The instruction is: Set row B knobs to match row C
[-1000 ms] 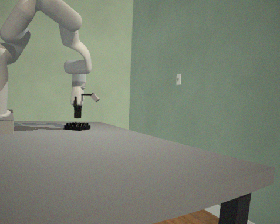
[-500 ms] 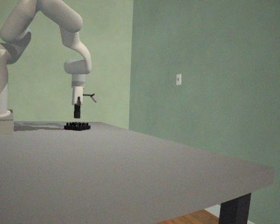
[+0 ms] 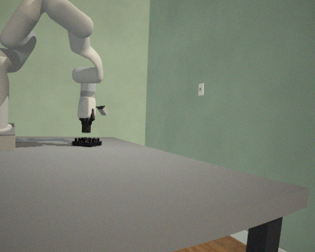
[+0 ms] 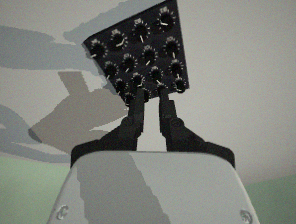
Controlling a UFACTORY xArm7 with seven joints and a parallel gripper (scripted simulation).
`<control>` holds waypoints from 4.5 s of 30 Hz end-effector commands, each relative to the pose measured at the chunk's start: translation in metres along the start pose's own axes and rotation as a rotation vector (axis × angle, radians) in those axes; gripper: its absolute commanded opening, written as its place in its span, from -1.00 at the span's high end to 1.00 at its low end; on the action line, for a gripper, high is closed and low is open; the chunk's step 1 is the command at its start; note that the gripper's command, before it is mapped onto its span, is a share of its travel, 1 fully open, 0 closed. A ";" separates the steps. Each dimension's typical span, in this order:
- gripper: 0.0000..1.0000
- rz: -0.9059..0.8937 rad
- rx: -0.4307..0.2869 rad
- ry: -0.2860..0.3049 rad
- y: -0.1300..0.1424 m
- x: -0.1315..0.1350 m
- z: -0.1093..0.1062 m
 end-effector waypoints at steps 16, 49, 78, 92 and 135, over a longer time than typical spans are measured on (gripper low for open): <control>0.61 -0.573 -0.001 -0.009 -0.002 0.000 -0.005; 0.61 -1.582 0.016 0.005 -0.004 0.003 -0.016; 0.61 -1.864 0.020 0.015 -0.005 0.005 -0.020; 0.61 -1.864 0.020 0.015 -0.005 0.005 -0.020; 0.61 -1.884 0.020 0.015 -0.005 0.006 0.000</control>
Point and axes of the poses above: the point where the finger pads meet when closed, its own z axis out along the fingers, its own x axis across the jaws, y = z × x, the point moved 10 cm from there along -z, back along the fingers
